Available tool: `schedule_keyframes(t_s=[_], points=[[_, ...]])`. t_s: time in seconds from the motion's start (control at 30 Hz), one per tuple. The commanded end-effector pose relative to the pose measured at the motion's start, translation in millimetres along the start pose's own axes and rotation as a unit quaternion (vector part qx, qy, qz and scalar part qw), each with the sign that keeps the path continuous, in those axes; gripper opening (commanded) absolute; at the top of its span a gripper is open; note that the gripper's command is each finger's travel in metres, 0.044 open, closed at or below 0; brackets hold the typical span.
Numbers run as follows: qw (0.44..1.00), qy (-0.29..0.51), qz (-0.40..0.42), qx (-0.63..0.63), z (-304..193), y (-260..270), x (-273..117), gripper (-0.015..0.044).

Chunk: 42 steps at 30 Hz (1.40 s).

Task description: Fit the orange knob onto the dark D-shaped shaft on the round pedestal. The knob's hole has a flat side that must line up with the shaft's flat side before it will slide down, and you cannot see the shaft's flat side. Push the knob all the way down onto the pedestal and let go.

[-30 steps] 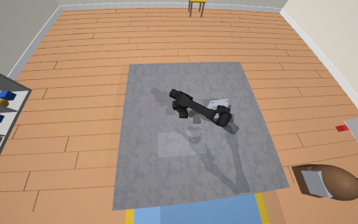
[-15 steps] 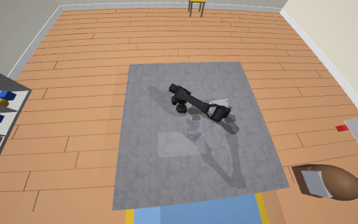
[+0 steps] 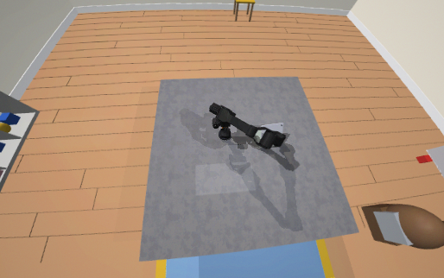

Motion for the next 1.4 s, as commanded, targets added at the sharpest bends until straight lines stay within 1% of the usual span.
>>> schedule_keyframes(t_s=[0.0, 0.4, 1.0, 1.2, 1.37], points=[[1.000, 0.000, 0.003, 0.004, -1.0, 0.0, 10.8, 0.0000], [1.000, 0.000, 0.003, 0.001, 1.6, -0.9, 5.8, 0.0000], [1.000, 0.000, 0.003, 0.001, 0.0, 0.3, 11.1, 0.0000], [1.000, 0.000, 0.003, 0.001, -3.3, 1.9, 5.9, 0.0000], [0.998, 0.000, 0.003, -0.063, -3.1, 1.7, 5.1, 0.0000]])
Point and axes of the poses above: the point midway between the two fingers, 35 mm back from their tips, its own x axis out along the fingers, its own y axis across the jaws, z = x × y, the point moved 9 cm from there along -x, back along the fingers, and after that the axes turned 10 degrees about -x, right-handed, at the moved point
